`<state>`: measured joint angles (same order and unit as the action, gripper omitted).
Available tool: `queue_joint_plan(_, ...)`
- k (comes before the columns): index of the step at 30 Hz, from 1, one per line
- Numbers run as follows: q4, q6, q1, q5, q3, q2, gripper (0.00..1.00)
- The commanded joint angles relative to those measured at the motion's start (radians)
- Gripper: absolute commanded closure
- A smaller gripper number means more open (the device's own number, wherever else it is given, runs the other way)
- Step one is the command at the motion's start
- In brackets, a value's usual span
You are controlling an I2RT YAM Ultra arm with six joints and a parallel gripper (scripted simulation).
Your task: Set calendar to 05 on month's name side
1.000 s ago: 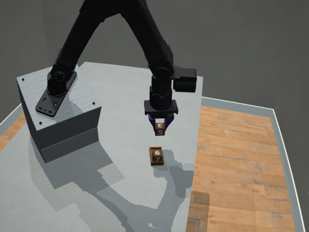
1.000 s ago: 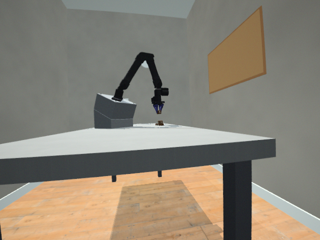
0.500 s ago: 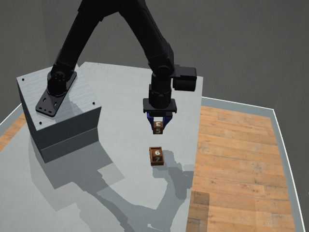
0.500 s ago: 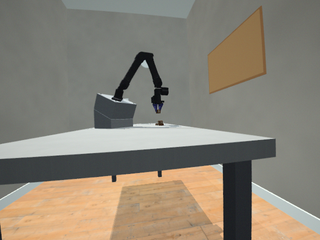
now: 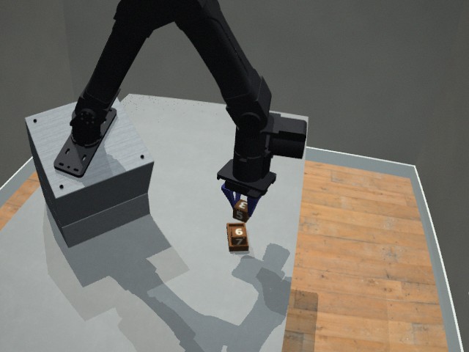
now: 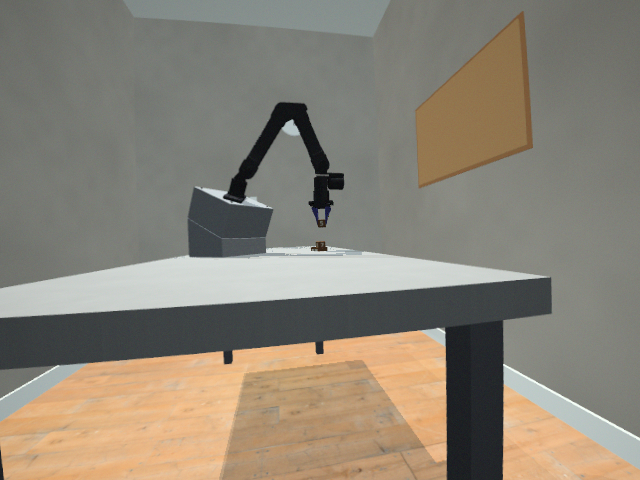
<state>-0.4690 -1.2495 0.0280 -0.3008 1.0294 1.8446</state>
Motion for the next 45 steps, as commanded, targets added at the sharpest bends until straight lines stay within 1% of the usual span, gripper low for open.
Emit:
queue_joint_plan(1,-0.012,0.158,-0.030,0.030,0.028,-0.006,0.73)
queue_joint_plan(4,-0.015,0.225,-0.051,0.036,0.037,-0.006,0.73)
queue_joint_plan(6,-0.018,0.308,-0.078,0.044,0.049,-0.005,0.73)
queue_joint_plan(7,-0.019,0.313,-0.080,0.045,0.050,-0.005,0.73)
queue_joint_plan(9,-0.023,0.397,-0.107,0.053,0.062,-0.005,0.73)
queue_joint_plan(10,-0.023,0.398,-0.107,0.053,0.062,-0.005,0.73)
queue_joint_plan(11,-0.025,0.454,-0.125,0.058,0.070,-0.004,0.73)
queue_joint_plan(13,-0.028,0.512,-0.144,0.064,0.078,-0.004,0.73)
queue_joint_plan(15,-0.028,0.512,-0.144,0.064,0.078,-0.004,0.73)
queue_joint_plan(17,-0.033,0.612,-0.176,0.073,0.092,-0.003,0.73)
queue_joint_plan(23,-0.039,0.759,-0.224,0.088,0.113,-0.002,0.73)
queue_joint_plan(25,-0.040,0.775,-0.229,0.089,0.115,-0.002,0.73)
queue_joint_plan(39,-0.040,0.776,-0.229,0.089,0.115,-0.002,0.73)
queue_joint_plan(45,-0.015,0.772,-0.234,0.091,0.113,0.021,0.73)
